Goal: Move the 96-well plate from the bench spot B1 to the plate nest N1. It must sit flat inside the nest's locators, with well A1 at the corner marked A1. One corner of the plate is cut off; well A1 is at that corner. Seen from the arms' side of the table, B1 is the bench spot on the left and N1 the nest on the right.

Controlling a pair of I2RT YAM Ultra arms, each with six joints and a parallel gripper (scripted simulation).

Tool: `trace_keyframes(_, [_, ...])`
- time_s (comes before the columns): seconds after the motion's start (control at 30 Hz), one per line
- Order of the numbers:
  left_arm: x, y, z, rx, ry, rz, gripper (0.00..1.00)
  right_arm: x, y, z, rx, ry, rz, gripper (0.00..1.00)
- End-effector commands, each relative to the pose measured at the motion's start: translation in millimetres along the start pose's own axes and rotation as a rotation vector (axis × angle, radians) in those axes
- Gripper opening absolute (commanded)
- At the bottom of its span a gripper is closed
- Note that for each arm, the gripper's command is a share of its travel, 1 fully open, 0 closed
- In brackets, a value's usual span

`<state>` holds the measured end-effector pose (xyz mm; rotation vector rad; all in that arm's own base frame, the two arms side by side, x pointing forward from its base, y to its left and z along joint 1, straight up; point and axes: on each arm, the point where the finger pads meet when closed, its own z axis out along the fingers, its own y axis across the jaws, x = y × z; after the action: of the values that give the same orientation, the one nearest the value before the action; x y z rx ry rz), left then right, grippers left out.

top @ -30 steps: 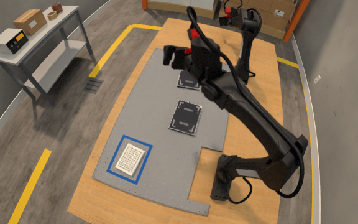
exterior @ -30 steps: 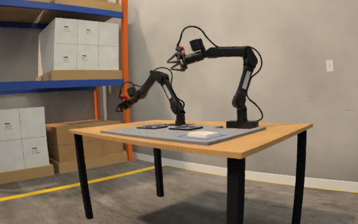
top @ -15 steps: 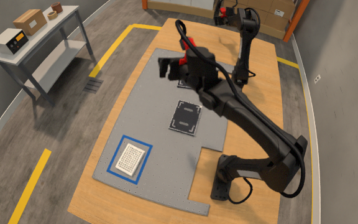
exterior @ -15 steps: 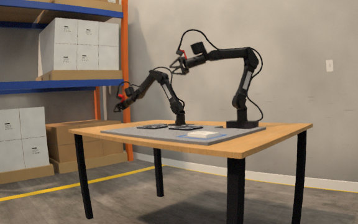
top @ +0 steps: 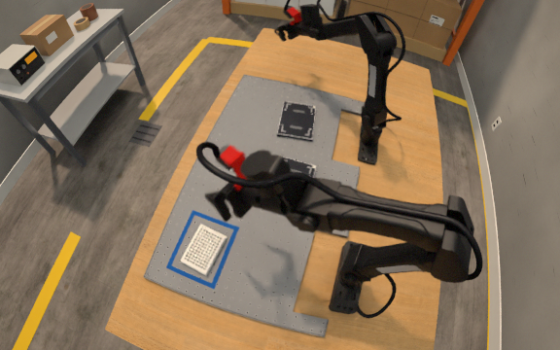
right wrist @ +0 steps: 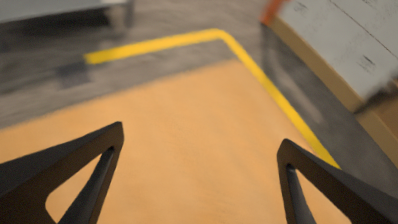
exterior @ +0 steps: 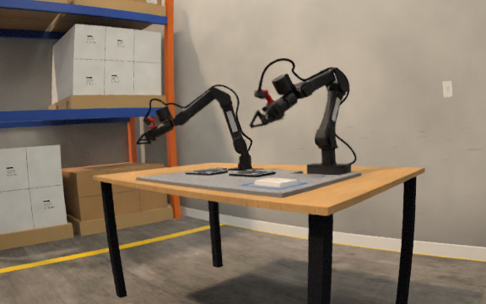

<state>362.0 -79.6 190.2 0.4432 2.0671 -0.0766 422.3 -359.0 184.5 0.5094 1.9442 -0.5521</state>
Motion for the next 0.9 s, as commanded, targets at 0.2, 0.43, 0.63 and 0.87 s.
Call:
trace_keyframes(0.2, [38.9,74.6,33.8,-0.189,0.093,-0.149,1.00,-37.2,214.5,-89.1,-0.368,-0.045,-0.067,1.00])
trace_keyframes(0.43, [63.7,100.2,46.4,-0.250,0.156,-0.203,1.00,-39.0,315.3,-175.6,-0.595,-0.074,-0.118,1.00])
trace_keyframes(0.63, [80.5,116.1,54.5,-0.285,0.199,-0.238,1.00,-23.2,394.0,-287.2,-0.844,-0.088,-0.173,1.00])
trace_keyframes(0.87, [84.5,119.1,56.3,-0.289,0.210,-0.240,1.00,1.8,437.3,-393.2,-1.070,-0.097,-0.235,1.00])
